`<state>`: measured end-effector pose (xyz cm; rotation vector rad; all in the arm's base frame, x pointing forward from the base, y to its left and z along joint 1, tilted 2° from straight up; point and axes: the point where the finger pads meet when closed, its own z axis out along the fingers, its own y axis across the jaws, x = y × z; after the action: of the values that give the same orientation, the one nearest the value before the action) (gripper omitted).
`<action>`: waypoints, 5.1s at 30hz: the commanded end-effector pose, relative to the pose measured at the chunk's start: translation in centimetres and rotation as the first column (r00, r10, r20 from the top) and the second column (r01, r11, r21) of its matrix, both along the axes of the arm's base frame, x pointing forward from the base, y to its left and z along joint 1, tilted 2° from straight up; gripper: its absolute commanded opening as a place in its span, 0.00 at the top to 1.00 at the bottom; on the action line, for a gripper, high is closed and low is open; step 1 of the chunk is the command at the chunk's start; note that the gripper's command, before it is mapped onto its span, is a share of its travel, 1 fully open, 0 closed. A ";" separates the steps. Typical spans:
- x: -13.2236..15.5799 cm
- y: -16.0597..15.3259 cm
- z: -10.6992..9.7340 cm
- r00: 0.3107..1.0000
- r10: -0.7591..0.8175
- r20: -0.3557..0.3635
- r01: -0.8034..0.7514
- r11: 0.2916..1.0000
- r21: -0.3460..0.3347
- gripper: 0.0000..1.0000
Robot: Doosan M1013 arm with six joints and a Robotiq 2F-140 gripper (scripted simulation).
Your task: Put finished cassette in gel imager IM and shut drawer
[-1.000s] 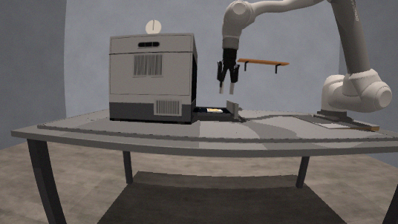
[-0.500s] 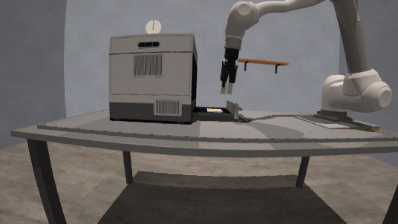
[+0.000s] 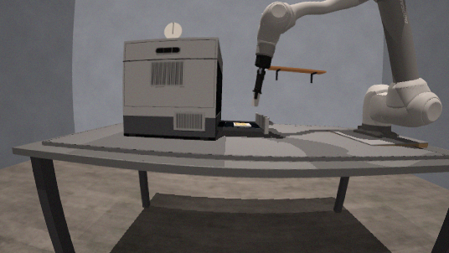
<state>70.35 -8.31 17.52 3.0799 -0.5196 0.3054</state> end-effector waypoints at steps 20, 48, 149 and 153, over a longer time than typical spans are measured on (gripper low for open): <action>0.0 0.0 -1.1 0.975 0.221 0.016 -0.221 0.975 -0.024 0.54; 0.2 0.0 -4.5 0.975 0.221 0.016 -0.221 0.975 -0.024 0.54; 1.0 0.0 -9.3 0.975 0.221 0.016 -0.221 0.975 -0.024 0.54; 1.1 0.0 -9.3 0.975 0.221 0.016 -0.221 0.975 -0.024 0.54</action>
<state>71.40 -8.32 8.21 3.1183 -0.1708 0.3391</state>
